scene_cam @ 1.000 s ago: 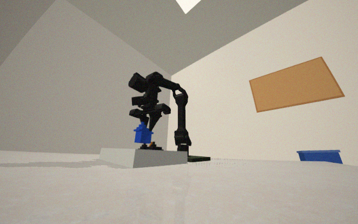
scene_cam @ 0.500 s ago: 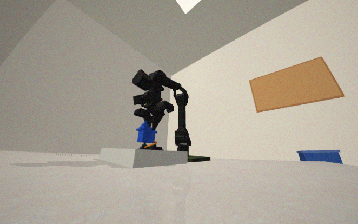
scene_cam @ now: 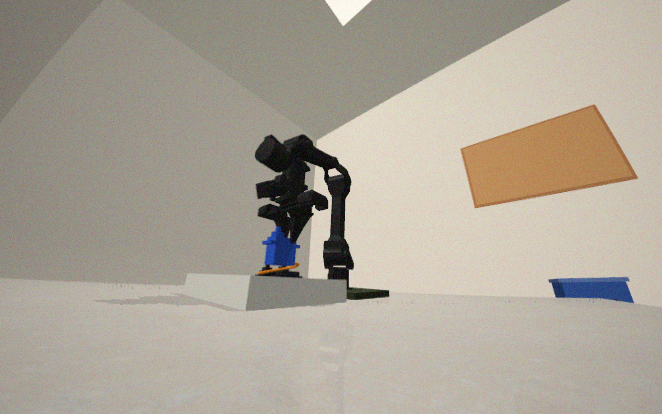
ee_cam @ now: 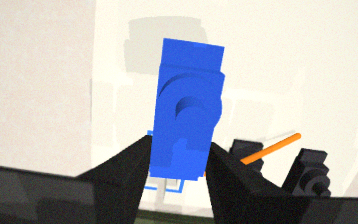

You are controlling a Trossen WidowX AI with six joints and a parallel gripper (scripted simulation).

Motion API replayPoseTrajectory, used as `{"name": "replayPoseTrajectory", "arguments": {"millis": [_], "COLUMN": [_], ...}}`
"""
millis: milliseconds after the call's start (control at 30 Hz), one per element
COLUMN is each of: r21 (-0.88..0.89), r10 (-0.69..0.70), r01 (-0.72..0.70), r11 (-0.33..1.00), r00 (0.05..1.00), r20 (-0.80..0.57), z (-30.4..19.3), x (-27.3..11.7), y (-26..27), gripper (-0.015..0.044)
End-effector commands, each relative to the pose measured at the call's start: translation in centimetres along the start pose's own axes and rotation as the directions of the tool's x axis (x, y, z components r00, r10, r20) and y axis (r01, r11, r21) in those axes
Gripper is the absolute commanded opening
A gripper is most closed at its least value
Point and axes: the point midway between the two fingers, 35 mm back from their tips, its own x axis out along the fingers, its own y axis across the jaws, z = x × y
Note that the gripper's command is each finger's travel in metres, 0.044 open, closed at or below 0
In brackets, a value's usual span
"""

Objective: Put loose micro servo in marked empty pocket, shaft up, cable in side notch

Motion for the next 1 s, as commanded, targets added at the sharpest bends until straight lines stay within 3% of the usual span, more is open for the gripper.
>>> {"name": "replayPoseTrajectory", "arguments": {"millis": [0,500,967], "r21": [0.005,0.034,0.039], "r10": [0.001,0.001,0.001], "r01": [-0.001,-0.002,-0.002], "r11": [1.000,0.999,0.999], "r00": [1.000,1.000,1.000], "r20": [0.014,0.008,0.008], "z": [-1.7,-8.0,-8.2], "x": [-0.3,-0.2,1.3], "y": [0.1,0.3,0.3], "gripper": [0.0000,0.0000,0.0000]}}
